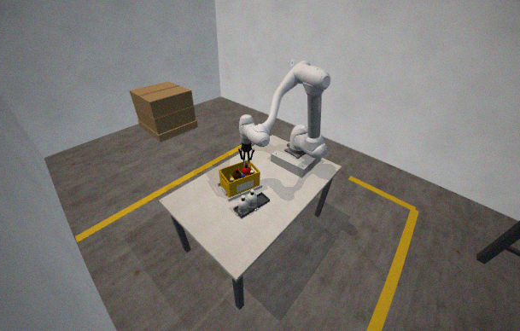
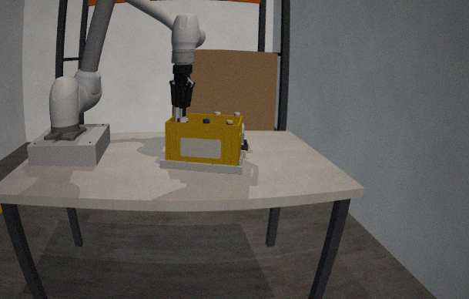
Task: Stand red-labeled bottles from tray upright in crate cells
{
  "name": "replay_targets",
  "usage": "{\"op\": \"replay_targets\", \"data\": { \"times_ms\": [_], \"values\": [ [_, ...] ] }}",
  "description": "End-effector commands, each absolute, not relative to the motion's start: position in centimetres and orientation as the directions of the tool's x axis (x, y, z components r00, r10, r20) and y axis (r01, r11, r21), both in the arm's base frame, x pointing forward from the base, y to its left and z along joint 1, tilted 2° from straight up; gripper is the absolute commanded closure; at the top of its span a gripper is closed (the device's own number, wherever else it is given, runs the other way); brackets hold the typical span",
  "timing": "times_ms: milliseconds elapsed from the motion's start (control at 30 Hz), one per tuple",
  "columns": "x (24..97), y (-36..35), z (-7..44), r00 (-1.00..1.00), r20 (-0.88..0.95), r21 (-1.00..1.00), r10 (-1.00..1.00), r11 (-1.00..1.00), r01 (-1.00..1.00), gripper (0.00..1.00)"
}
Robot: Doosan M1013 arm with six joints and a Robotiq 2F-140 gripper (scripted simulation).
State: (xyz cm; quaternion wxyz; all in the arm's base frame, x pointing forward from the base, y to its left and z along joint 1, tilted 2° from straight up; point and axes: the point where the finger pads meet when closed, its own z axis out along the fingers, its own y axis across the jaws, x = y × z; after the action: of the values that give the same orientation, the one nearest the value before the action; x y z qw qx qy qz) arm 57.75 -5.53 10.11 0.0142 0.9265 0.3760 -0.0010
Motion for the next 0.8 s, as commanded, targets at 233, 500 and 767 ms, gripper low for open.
{"op": "replay_targets", "data": {
  "times_ms": [233, 500, 767],
  "values": [
    [57.76, -5.53, 9.74, 0.717, -0.012, 0.025, 0.697, -0.717, 0.697, 1.00],
    [57.76, -5.54, 9.45, 0.717, -0.012, 0.025, 0.697, -0.717, 0.697, 1.00],
    [57.76, -5.55, 9.07, 0.717, -0.012, 0.025, 0.697, -0.717, 0.697, 1.00]
  ]
}}
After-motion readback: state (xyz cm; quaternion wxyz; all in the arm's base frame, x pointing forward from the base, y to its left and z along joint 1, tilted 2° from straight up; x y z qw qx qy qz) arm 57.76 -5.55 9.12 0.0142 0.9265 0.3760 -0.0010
